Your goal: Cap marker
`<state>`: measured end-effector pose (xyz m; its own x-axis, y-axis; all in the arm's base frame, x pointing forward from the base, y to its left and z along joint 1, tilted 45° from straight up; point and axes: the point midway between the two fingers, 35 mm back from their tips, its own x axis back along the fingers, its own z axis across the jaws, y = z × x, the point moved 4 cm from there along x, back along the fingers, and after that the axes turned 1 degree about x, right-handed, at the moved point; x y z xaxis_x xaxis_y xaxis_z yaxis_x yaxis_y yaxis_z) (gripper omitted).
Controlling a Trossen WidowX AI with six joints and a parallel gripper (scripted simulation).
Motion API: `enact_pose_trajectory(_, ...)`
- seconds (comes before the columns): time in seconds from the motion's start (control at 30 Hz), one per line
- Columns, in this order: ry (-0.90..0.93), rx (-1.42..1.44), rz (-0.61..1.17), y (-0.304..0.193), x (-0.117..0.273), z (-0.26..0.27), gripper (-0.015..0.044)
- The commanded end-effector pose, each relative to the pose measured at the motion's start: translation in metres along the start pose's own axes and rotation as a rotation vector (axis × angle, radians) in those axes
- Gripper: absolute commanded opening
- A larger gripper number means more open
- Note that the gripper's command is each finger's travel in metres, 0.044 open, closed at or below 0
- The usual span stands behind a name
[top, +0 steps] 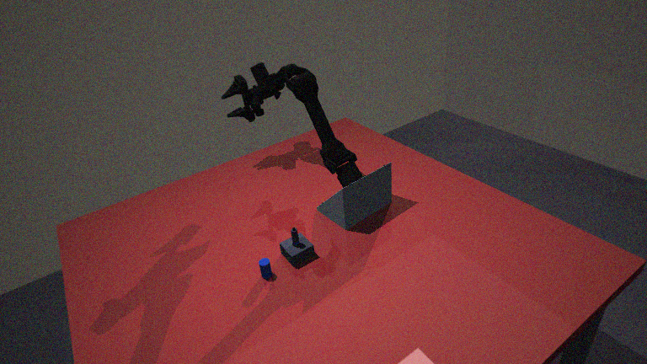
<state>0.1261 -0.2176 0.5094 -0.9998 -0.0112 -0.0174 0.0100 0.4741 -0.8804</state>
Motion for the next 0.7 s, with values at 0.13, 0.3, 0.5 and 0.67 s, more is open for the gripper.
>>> enact_pose_trajectory(0.13, 0.007, -0.146, 0.023, 0.003, -0.017, 0.012, 0.0269)
enact_pose_trajectory(0.3, 0.026, -0.377, 0.035, 0.011, -0.048, 0.033, 0.0253)
enact_pose_trajectory(0.5, 0.087, -0.761, -0.023, 0.047, -0.115, 0.062, 0.0253)
enact_pose_trajectory(0.67, 0.201, -1.058, -0.102, 0.093, -0.171, 0.074, 0.0253)
